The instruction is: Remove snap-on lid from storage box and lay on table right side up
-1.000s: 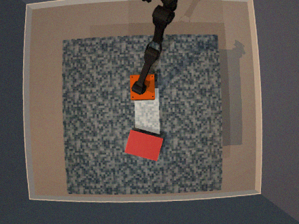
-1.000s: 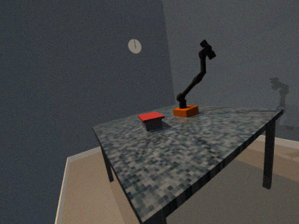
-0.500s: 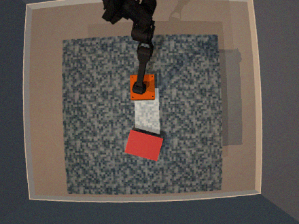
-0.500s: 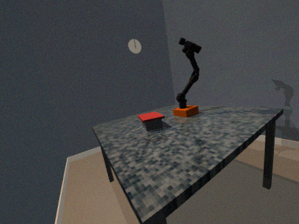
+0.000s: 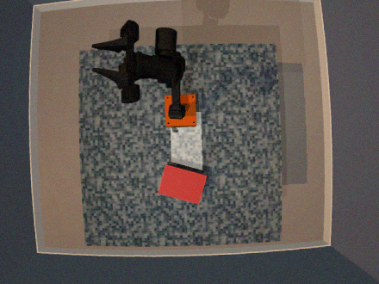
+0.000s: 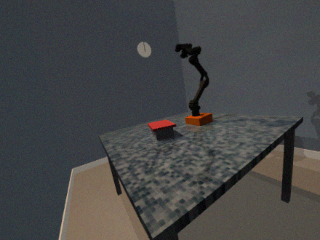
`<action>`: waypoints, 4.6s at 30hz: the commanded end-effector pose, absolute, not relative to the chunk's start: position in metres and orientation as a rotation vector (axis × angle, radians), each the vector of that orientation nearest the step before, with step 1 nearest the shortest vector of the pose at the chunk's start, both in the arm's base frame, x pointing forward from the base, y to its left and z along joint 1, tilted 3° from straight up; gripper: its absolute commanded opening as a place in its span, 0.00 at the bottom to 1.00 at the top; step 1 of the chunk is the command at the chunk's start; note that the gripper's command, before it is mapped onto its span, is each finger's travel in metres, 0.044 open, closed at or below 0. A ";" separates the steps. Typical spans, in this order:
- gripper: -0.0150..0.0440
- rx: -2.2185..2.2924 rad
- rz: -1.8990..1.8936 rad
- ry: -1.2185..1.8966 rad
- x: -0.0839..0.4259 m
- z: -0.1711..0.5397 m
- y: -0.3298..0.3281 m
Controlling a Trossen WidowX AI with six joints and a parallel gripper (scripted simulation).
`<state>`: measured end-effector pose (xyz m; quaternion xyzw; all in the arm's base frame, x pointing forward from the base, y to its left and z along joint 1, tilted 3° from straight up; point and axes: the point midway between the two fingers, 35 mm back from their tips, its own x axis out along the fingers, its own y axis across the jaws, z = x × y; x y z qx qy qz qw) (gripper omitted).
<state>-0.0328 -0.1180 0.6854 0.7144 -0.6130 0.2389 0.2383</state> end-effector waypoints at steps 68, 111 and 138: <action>0.65 1.582 -0.593 0.391 0.259 0.101 0.102; 0.65 1.581 -0.590 0.388 0.313 0.063 0.096; 0.25 1.586 -0.589 0.384 0.316 0.063 0.095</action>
